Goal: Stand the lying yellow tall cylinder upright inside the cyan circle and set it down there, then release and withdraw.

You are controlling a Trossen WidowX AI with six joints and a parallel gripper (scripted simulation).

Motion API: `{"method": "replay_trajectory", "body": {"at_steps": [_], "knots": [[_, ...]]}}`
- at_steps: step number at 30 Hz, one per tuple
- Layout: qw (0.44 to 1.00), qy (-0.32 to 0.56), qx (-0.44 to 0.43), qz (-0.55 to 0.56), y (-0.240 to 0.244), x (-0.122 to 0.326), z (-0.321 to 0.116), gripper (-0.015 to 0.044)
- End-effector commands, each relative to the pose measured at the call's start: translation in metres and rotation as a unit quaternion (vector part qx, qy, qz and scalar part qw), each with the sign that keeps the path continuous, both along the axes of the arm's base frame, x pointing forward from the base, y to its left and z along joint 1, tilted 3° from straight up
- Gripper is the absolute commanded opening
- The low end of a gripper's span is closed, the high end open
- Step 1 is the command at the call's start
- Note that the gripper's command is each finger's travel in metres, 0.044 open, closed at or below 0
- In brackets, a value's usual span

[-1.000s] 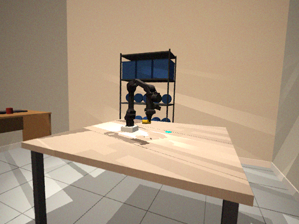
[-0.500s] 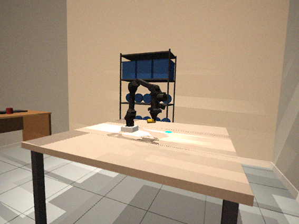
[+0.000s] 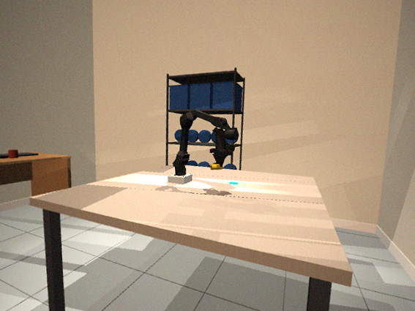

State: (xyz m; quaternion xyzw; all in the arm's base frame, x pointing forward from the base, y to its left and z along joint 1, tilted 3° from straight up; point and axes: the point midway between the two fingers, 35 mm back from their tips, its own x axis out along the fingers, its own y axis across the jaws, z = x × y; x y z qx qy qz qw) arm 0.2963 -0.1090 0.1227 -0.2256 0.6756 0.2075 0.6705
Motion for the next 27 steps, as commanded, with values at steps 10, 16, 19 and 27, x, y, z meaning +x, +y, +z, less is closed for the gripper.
{"method": "replay_trajectory", "body": {"at_steps": [10,16,19,27], "knots": [[0.999,-0.004,0.003,0.043,0.032,0.021,0.003,0.0105],[0.998,-0.006,0.004,0.064,0.049,0.029,0.004,0.0105],[0.997,-0.006,0.004,0.075,0.057,0.033,0.005,0.0105],[0.995,-0.005,0.006,0.1,0.079,0.042,0.006,0.0105]]}}
